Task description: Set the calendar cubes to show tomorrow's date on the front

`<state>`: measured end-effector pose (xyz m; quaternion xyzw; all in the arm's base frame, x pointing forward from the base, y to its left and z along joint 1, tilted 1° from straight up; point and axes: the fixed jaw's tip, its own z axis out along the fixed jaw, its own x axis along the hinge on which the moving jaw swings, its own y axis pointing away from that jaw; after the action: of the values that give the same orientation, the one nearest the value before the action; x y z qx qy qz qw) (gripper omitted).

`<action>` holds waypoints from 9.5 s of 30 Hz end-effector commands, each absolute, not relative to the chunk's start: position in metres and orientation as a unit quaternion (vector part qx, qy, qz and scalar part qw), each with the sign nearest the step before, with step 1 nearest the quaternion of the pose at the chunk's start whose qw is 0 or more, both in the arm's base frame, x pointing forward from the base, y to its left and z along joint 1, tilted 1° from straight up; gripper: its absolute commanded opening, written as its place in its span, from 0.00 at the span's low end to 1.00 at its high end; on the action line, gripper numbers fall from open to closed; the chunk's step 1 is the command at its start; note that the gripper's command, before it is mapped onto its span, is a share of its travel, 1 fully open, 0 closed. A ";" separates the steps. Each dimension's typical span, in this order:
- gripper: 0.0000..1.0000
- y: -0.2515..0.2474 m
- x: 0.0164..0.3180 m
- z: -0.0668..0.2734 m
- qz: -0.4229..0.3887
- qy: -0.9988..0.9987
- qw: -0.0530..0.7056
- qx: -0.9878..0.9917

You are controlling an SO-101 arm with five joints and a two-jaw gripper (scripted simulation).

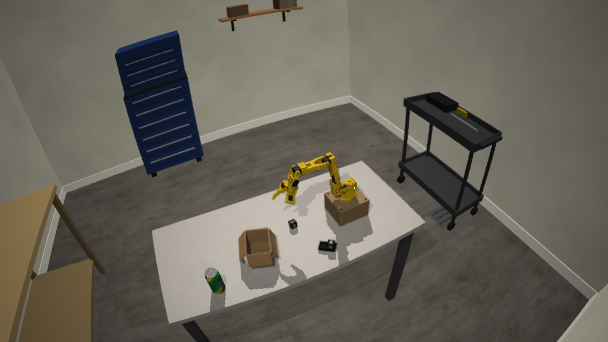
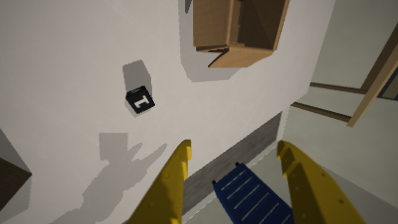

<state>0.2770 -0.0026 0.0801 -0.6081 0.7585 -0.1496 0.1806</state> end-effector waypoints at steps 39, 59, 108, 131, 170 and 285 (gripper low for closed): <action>0.35 -0.009 0.261 0.026 -0.107 0.674 0.094 -0.725; 0.35 -0.008 0.226 -0.034 -0.002 0.681 0.001 -0.732; 0.35 -0.013 0.229 -0.044 -0.007 0.680 0.006 -0.733; 0.35 -0.013 0.229 -0.071 -0.007 0.680 0.006 -0.733; 0.27 -0.012 0.234 -0.075 -0.007 0.680 0.006 -0.733; 0.00 0.064 0.232 -0.025 -0.006 0.548 0.006 -0.836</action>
<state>0.2340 0.0406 -0.0305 -0.8056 0.5924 -0.0010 -0.0002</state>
